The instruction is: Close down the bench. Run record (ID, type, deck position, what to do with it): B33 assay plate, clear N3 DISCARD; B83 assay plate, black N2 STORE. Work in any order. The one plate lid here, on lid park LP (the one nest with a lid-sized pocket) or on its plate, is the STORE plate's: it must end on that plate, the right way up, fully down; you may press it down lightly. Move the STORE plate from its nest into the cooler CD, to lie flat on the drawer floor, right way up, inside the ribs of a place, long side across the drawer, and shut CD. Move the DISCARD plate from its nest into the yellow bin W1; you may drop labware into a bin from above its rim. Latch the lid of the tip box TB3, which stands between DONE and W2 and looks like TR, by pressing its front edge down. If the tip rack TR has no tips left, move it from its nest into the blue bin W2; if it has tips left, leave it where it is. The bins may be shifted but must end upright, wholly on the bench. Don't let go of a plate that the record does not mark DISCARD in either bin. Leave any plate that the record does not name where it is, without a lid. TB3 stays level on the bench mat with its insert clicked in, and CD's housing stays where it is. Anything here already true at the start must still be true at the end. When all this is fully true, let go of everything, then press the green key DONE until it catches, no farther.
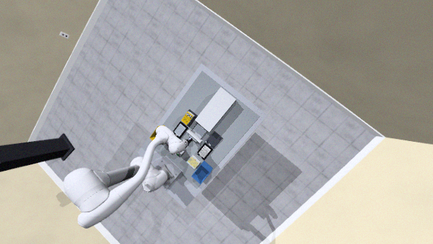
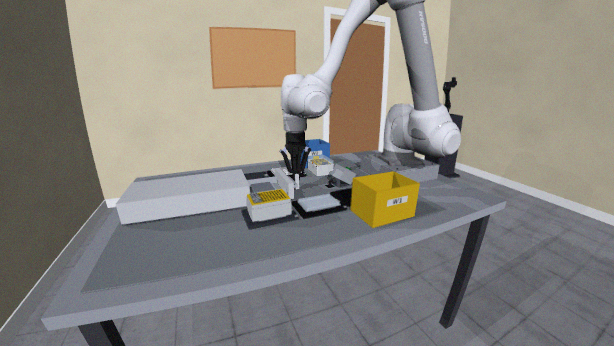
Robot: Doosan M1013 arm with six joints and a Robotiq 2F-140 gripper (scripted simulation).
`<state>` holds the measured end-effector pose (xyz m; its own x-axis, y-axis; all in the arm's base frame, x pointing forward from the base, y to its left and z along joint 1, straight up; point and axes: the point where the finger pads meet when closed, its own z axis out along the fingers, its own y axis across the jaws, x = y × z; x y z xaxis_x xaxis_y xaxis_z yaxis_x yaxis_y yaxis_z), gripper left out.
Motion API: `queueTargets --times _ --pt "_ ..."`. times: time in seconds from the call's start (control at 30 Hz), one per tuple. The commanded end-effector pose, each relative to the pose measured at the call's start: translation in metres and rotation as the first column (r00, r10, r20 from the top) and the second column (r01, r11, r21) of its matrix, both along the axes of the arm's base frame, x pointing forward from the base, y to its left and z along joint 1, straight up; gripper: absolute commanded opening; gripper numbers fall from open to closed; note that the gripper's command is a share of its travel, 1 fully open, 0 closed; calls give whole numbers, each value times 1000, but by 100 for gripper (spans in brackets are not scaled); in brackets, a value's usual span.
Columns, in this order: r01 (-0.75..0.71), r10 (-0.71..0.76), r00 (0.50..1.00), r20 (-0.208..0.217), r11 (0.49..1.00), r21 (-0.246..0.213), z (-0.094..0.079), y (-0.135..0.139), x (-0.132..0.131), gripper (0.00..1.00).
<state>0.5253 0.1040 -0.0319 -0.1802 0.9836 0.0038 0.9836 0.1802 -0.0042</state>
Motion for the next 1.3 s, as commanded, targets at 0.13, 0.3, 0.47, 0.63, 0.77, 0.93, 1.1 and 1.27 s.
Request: queueTargets --times 0.13,0.3,0.47,0.63,0.77,0.93,1.1,1.27 --pt "0 0 1000 0 1000 0 0 2 10 0" --pt "0 0 1000 0 1000 0 0 3 14 0" --pt "0 0 1000 0 1000 0 0 3 18 0" --pt "0 0 1000 0 1000 0 0 5 25 0" --pt "0 0 1000 0 1000 0 0 6 30 0" --pt "0 0 1000 0 1000 0 0 6 34 0" --pt "0 0 1000 0 1000 0 0 7 40 0" --pt "0 0 1000 0 1000 0 0 9 47 0"
